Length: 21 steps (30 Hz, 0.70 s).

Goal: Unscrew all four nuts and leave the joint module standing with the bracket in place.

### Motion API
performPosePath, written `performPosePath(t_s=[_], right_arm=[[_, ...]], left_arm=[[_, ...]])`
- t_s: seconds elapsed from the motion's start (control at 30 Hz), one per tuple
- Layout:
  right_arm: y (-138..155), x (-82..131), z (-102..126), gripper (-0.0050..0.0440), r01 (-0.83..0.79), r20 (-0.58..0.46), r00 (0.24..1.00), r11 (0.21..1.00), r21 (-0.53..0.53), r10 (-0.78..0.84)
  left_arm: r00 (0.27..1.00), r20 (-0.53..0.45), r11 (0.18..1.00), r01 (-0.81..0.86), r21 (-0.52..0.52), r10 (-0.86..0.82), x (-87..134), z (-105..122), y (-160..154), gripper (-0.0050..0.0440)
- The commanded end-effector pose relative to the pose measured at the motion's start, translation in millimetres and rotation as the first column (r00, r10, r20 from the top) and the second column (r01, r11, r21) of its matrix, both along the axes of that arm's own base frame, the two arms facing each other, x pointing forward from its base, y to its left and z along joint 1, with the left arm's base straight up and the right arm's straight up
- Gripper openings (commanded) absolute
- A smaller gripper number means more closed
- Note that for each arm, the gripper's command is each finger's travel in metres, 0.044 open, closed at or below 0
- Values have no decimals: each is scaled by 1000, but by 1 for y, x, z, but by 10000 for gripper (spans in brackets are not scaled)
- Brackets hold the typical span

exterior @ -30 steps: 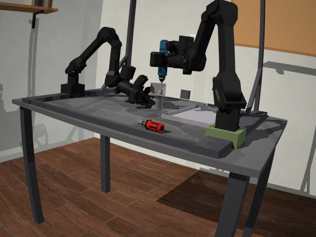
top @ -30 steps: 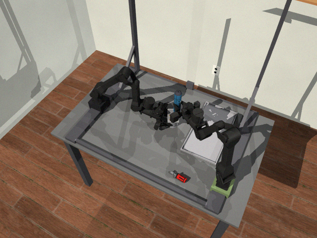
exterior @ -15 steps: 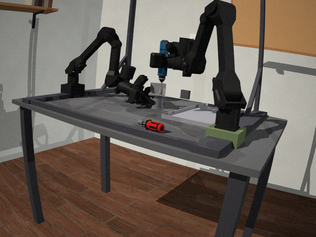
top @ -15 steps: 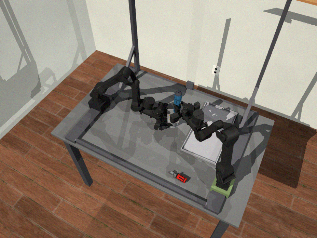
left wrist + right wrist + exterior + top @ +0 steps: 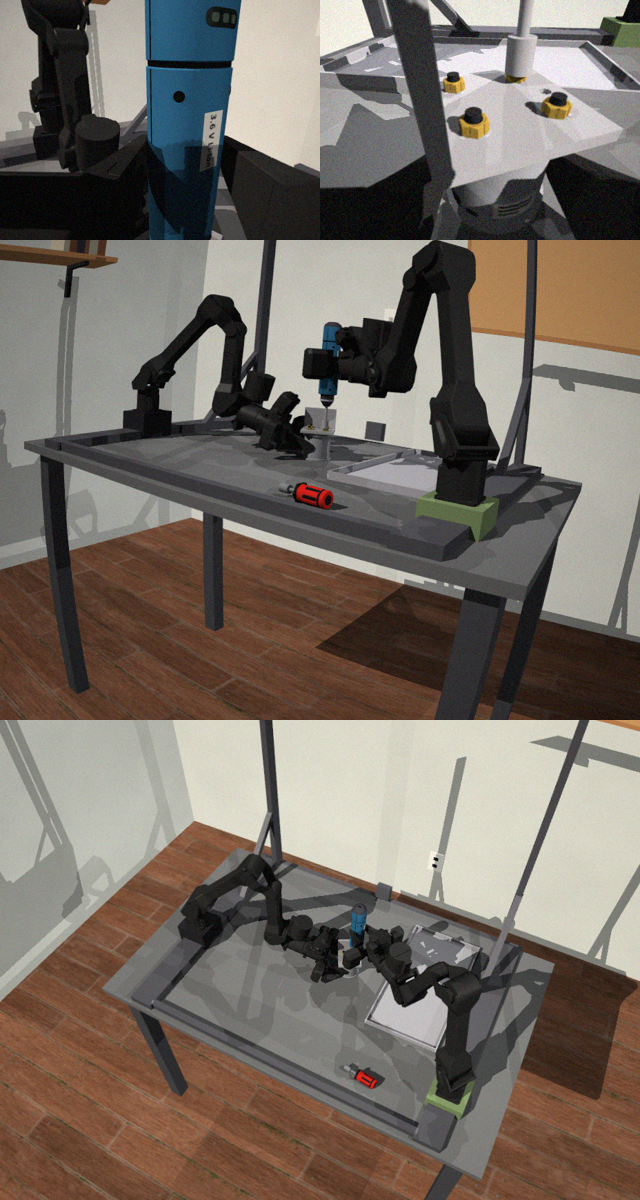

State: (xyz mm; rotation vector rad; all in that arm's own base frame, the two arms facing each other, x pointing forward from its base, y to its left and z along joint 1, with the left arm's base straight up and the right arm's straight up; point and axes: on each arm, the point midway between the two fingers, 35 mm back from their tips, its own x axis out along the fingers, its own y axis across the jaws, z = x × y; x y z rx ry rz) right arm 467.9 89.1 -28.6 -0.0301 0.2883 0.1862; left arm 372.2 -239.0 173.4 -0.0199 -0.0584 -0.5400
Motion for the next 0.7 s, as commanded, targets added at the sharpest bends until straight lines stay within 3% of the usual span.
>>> performPosePath(t_s=[0.0, 0.67], right_arm=[[1, 6, 15, 242, 0, 37, 999, 1000, 10, 0], [1, 6, 15, 242, 0, 37, 999, 1000, 10, 0]], left_arm=[[1000, 1, 1000, 6, -1, -6, 0, 2, -2, 162], [1000, -17, 1000, 10, 10, -10, -3, -23, -1, 162]])
